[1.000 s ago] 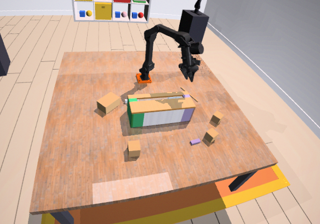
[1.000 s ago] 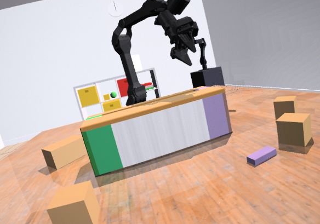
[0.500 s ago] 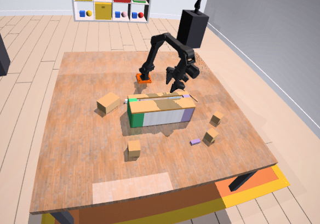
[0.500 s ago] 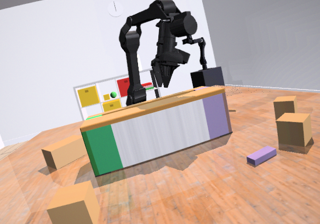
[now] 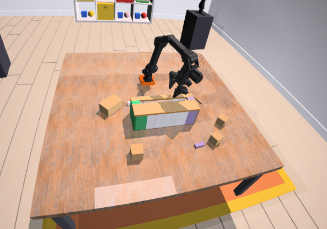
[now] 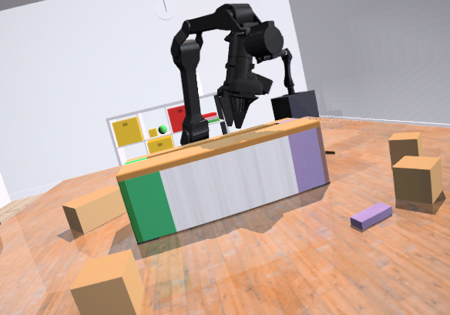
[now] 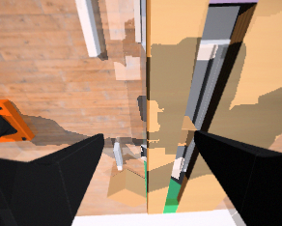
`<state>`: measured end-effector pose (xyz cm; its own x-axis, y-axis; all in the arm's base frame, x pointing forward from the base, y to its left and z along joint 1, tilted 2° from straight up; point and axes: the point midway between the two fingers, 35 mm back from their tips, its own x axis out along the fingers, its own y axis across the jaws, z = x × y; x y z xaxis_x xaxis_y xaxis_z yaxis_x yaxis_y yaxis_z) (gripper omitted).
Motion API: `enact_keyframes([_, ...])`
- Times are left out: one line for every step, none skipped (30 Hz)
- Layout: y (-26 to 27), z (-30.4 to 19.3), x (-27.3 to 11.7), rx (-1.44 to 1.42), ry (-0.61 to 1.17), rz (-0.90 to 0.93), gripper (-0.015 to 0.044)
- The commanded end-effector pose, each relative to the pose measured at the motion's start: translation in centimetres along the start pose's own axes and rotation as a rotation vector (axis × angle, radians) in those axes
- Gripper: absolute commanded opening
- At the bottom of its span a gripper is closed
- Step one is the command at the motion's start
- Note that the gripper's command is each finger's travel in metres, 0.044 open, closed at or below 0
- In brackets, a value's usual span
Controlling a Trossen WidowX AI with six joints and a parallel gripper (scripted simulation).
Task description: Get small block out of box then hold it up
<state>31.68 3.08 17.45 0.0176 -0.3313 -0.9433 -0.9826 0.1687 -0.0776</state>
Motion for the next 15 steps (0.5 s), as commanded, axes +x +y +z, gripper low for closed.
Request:
enact_keyframes([0.0,0.1,0.8,-0.008,0.008,0.004,0.04])
enact_keyframes([0.0,0.2,0.9,-0.008,0.008,0.004,0.04])
enact_keyframes([0.0,0.2,1.1,-0.008,0.008,0.004,0.04])
enact_keyframes([0.0,0.2,1.3,-0.009,0.008,0.004,0.04])
enact_keyframes([0.0,0.3,1.4,-0.009,0.008,0.004,0.04])
enact_keyframes([0.0,0.3,1.6,-0.009,0.008,0.005,0.04])
enact_keyframes([0.0,0.3,1.7,-0.009,0.008,0.005,0.04])
enact_keyframes([0.0,0.4,1.9,-0.009,0.008,0.005,0.04])
enact_keyframes([0.0,0.4,2.1,-0.009,0.009,0.005,0.04])
enact_keyframes([0.0,0.5,2.2,-0.009,0.009,0.005,0.04])
enact_keyframes([0.0,0.5,2.4,-0.009,0.009,0.006,0.04])
enact_keyframes([0.0,0.5,2.5,-0.009,0.009,0.006,0.04])
enact_keyframes([0.0,0.6,2.7,-0.009,0.009,0.006,0.04])
enact_keyframes([0.0,0.6,2.9,-0.009,0.009,0.006,0.04])
enact_keyframes([0.0,0.6,3.0,-0.009,0.009,0.006,0.04])
